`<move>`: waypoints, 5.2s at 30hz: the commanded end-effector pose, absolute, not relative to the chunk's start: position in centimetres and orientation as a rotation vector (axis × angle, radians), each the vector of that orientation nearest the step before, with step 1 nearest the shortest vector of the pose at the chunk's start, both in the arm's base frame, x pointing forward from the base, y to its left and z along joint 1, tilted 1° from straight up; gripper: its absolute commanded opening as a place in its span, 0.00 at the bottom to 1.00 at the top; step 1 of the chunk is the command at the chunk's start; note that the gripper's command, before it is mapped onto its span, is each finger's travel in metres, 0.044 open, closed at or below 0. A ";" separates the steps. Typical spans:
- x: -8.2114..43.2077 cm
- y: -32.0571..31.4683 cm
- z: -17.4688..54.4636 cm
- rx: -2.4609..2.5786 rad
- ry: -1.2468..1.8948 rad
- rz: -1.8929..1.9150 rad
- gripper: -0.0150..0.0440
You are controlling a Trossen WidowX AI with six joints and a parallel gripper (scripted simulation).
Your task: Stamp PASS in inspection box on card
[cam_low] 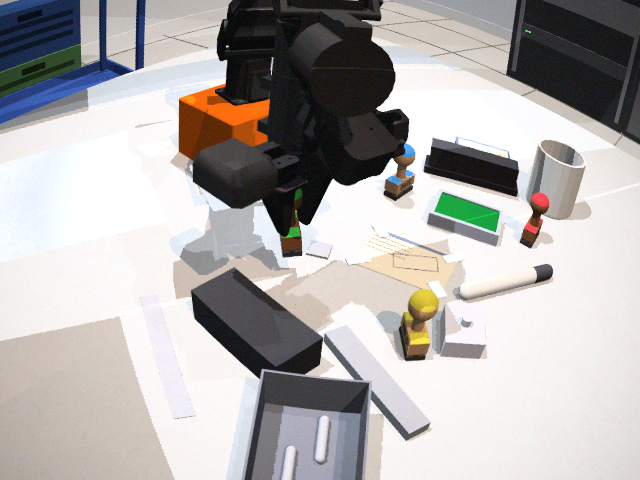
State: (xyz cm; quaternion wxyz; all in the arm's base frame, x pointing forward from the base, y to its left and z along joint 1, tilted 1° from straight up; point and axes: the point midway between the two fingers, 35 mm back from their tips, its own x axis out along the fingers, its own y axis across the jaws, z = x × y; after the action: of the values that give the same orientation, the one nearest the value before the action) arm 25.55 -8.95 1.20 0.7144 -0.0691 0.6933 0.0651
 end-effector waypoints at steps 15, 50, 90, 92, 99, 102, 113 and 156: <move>25.6 -9.1 2.1 -0.159 1.536 0.132 0.25; 25.6 -9.1 3.8 -0.169 1.535 0.122 0.25; 29.8 3.4 5.1 -0.164 1.532 0.127 0.25; 29.9 4.5 5.1 -0.163 1.532 0.128 0.25; 29.9 8.2 5.2 -0.162 1.531 0.129 0.25; 29.7 9.9 5.3 -0.161 1.531 0.130 0.25; 28.9 13.9 5.4 -0.159 1.531 0.131 0.25; 29.1 14.3 2.6 -0.190 1.551 0.106 0.25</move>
State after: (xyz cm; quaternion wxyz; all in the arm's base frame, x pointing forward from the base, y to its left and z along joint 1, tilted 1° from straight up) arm 29.15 14.36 2.96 0.7103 -0.0836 0.6971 0.0517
